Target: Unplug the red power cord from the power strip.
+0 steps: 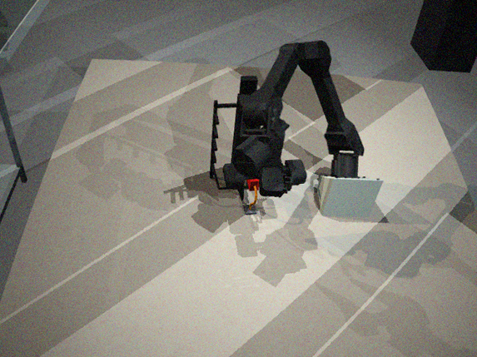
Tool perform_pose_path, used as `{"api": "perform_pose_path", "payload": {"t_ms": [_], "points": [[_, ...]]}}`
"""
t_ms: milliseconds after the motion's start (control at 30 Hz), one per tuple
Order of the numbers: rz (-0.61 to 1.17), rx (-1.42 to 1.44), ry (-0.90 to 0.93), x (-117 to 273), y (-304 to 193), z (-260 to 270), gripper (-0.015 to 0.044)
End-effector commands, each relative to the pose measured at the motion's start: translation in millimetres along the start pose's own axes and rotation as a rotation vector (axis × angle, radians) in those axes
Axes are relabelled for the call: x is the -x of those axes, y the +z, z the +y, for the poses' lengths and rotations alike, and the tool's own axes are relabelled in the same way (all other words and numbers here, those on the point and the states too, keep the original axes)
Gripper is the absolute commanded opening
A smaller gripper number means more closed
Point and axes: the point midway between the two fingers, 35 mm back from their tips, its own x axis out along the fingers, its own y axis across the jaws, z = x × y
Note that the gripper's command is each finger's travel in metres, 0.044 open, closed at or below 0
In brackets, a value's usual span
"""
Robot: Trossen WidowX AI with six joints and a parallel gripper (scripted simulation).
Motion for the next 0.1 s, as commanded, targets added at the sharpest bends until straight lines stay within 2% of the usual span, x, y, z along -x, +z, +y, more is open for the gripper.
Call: {"api": "perform_pose_path", "payload": {"t_ms": [0, 67], "points": [[-0.001, -0.002, 0.003, 0.2, 0.2, 0.5, 0.044], [-0.001, -0.002, 0.003, 0.2, 0.2, 0.5, 0.044]]}}
